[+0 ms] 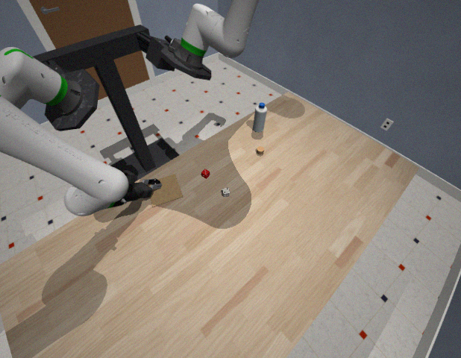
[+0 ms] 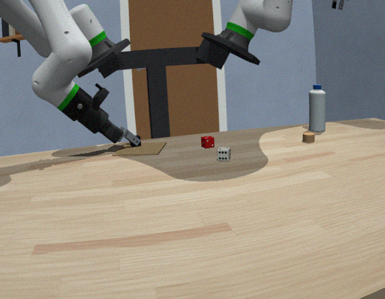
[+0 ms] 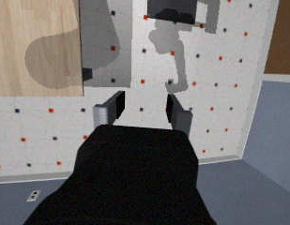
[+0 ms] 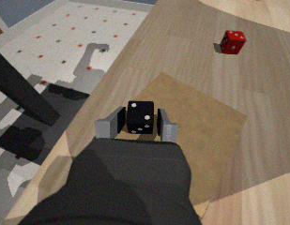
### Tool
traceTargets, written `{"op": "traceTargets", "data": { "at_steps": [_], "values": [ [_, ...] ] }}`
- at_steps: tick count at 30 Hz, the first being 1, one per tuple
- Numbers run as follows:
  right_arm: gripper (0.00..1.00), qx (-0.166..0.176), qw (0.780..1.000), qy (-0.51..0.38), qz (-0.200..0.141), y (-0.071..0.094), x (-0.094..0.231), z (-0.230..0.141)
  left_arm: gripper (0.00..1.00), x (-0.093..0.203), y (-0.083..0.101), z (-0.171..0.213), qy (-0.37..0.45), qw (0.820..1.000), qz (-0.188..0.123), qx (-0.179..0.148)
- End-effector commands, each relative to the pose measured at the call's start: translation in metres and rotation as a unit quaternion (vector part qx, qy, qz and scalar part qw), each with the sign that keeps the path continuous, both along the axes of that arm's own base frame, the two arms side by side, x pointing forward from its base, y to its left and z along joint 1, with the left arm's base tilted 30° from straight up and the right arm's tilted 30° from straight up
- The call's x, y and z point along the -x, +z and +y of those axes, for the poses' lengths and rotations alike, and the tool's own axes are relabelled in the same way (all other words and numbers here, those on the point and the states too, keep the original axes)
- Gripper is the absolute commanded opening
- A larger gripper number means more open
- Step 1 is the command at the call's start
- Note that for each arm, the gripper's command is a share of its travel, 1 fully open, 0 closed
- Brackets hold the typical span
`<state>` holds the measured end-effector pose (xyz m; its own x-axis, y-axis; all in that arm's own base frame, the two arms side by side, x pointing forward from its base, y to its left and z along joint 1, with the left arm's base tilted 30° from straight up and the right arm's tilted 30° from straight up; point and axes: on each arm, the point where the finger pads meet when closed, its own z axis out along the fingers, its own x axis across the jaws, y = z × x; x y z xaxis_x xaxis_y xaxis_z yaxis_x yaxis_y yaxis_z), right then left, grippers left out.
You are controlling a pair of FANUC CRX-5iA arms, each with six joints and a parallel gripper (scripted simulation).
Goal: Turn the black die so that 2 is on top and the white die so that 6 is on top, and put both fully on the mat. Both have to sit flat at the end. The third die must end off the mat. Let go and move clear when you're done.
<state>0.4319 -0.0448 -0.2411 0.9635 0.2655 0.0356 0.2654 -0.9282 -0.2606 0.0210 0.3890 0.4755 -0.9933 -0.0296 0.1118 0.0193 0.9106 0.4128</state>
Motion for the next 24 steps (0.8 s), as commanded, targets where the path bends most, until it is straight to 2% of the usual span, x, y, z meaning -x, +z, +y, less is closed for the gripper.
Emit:
{"op": "traceTargets", "data": {
  "at_steps": [1,2,3,24],
  "values": [
    [0.87,0.000,1.000,0.000,0.000,0.0005,-0.0005,0.0003,1.00,-0.0001,0.0009,-0.0001,0.000,1.000,0.000,-0.001],
    [0.87,0.000,1.000,0.000,0.000,0.0005,-0.0005,0.0003,1.00,-0.0001,0.0009,-0.0001,0.000,1.000,0.000,-0.001],
    [1.00,0.000,1.000,0.000,0.000,0.0005,-0.0005,0.0003,1.00,-0.0001,0.0009,-0.0001,0.000,1.000,0.000,-0.001],
    [1.00,0.000,1.000,0.000,0.000,0.0018,-0.0002,0.0010,1.00,-0.0001,0.0009,-0.0001,0.000,1.000,0.000,-0.001]
  ]
}}
